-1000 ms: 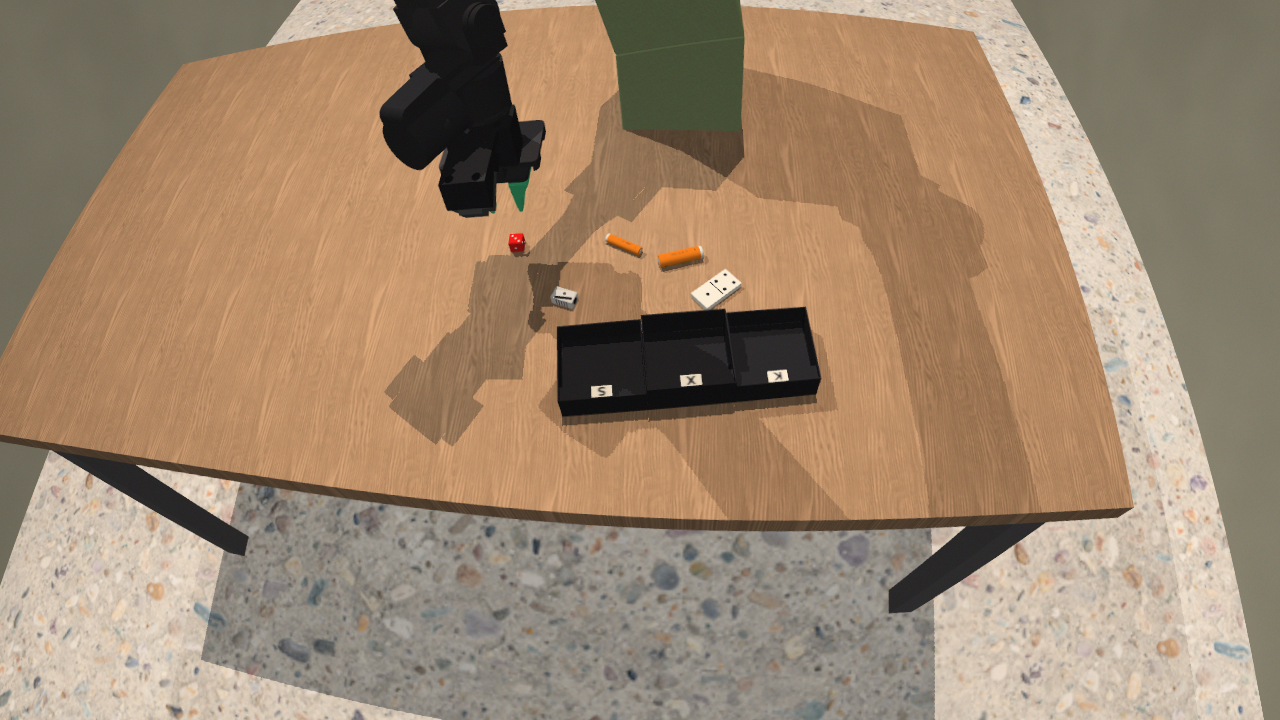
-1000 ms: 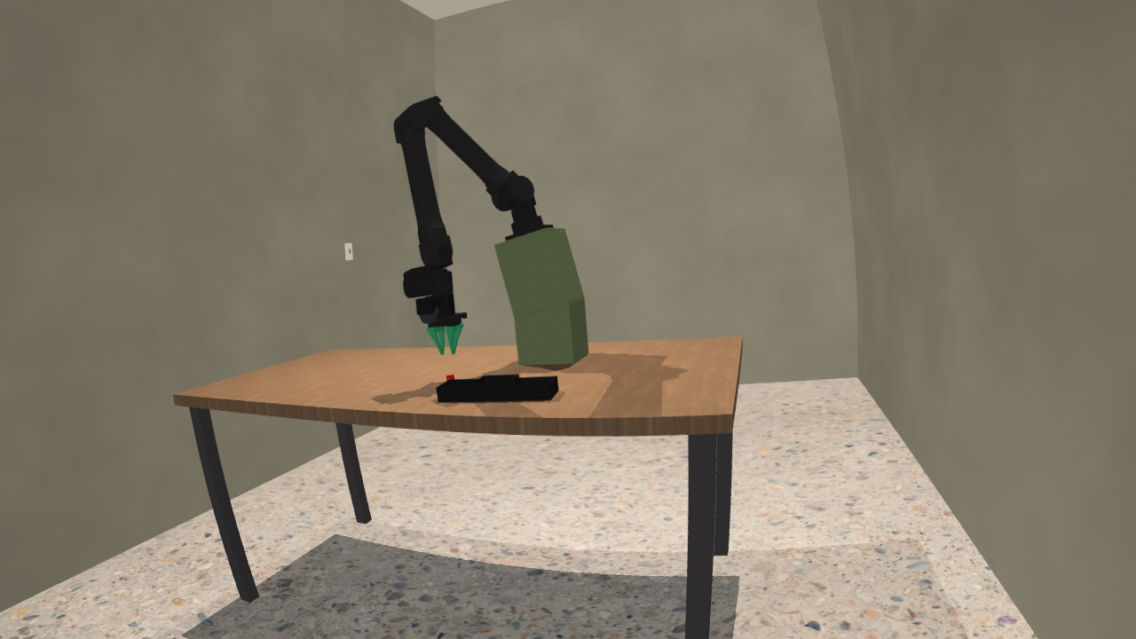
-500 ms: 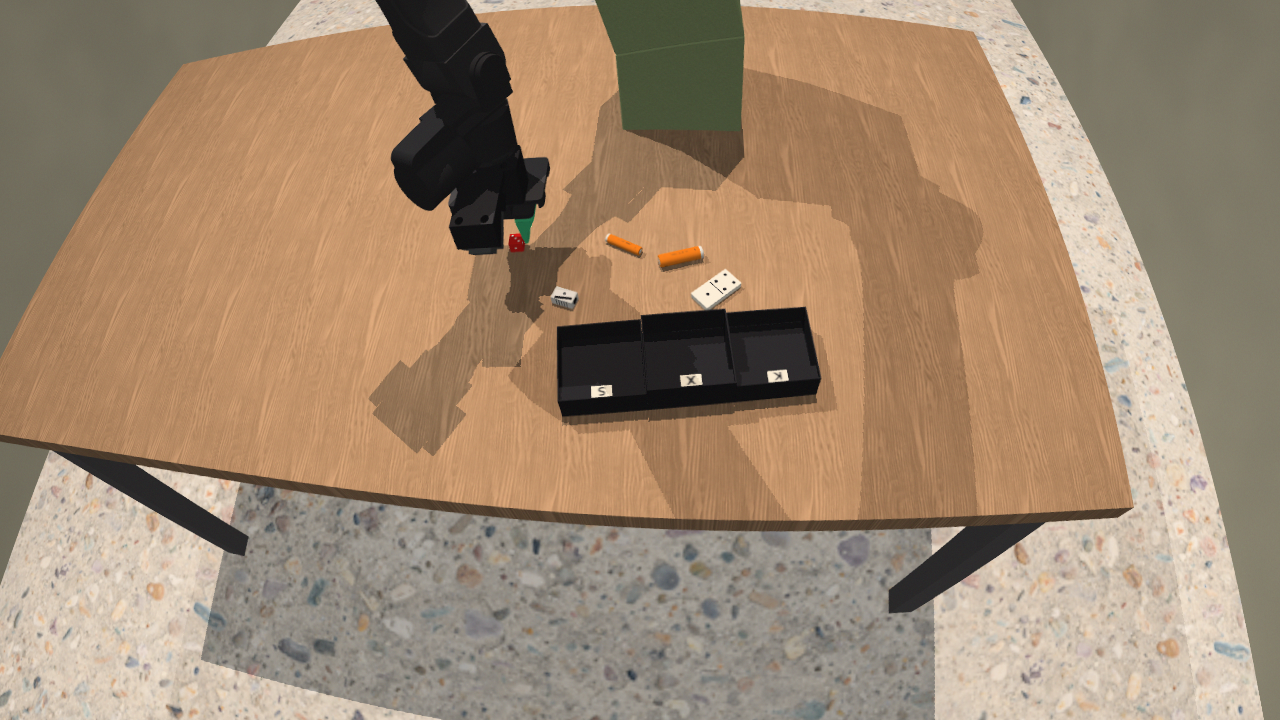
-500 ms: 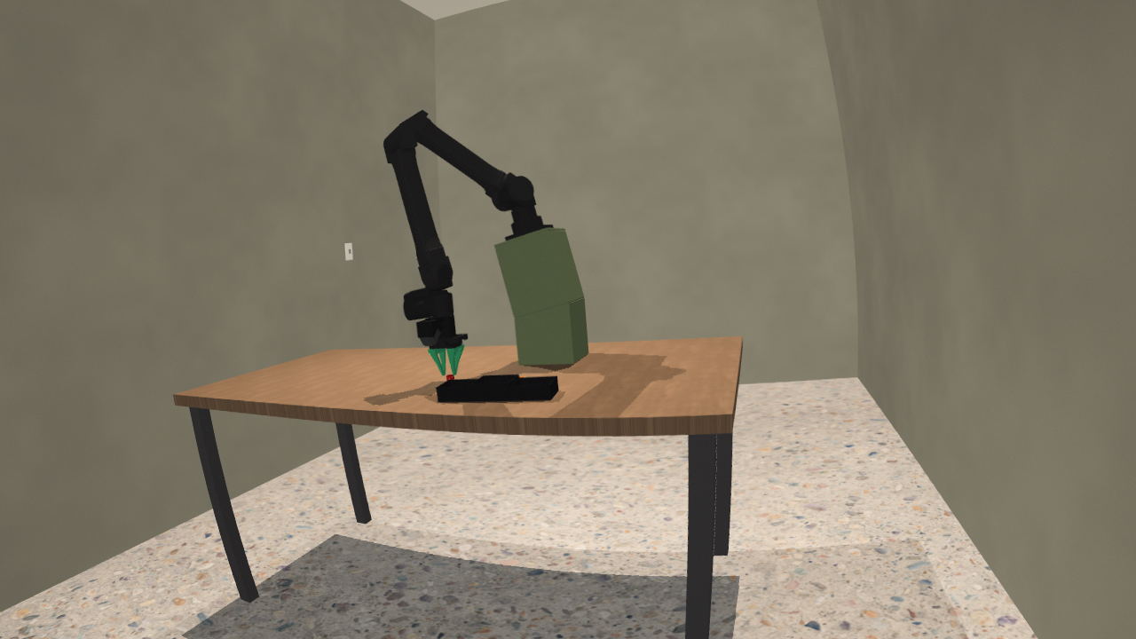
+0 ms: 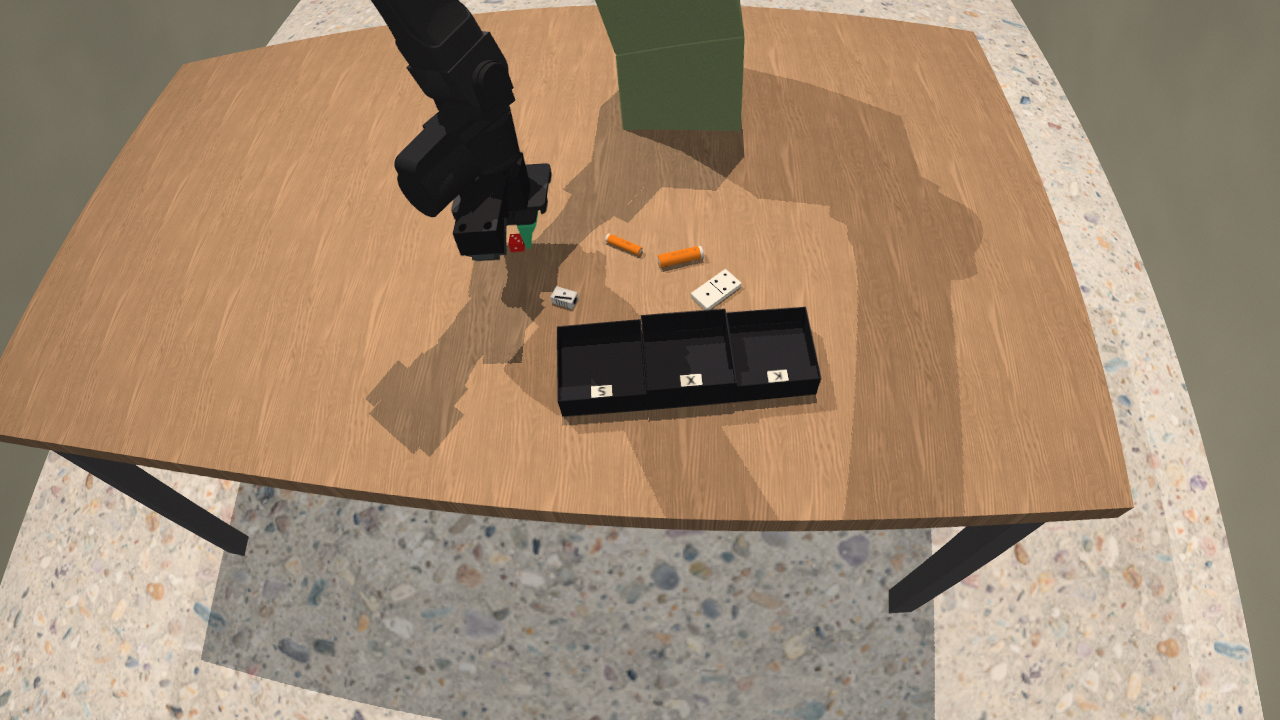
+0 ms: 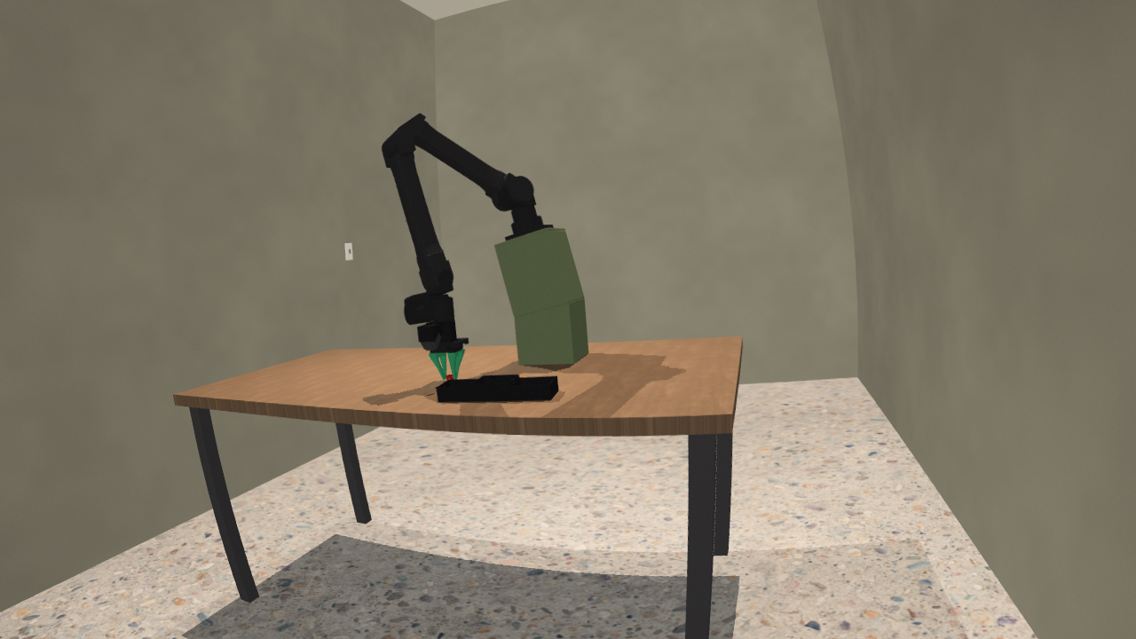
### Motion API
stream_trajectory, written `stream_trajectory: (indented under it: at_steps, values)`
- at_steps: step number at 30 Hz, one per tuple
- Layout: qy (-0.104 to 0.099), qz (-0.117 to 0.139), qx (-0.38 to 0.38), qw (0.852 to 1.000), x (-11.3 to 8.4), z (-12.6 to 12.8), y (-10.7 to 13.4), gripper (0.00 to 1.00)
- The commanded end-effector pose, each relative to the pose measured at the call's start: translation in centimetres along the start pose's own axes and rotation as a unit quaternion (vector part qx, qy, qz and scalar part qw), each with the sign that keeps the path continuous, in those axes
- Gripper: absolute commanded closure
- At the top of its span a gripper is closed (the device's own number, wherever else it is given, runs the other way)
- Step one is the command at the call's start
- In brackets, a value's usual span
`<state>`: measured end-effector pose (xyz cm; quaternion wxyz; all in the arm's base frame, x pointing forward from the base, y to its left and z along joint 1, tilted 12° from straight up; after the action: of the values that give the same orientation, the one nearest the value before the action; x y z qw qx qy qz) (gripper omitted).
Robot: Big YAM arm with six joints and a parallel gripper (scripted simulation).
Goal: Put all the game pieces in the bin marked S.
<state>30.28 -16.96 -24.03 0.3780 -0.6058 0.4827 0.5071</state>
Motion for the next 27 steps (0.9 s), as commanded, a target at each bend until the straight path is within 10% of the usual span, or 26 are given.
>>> stream_trajectory:
  at_steps: [1, 12, 13, 27]
  values:
    - [0.001, -0.004, 0.0, 1.0, 0.73, -0.31, 0.17, 0.7]
    - [0.001, -0.003, -0.001, 1.0, 0.04, -0.16, -0.11, 0.7]
    - [0.001, -0.003, -0.001, 1.0, 0.04, -0.17, -0.11, 0.89]
    - [0.003, -0.006, 0.001, 1.0, -0.14, -1.03, -0.42, 0.89]
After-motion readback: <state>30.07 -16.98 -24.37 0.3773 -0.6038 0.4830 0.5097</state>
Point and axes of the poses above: the point where the finger pads meet when closed, its own x axis out along the fingers, its own z axis across the jaws, y = z × x, the point moved 6 cm from there along -x, back along the fingers, and after that the axes turned 7 degrees about -x, right-handed, at the moved point
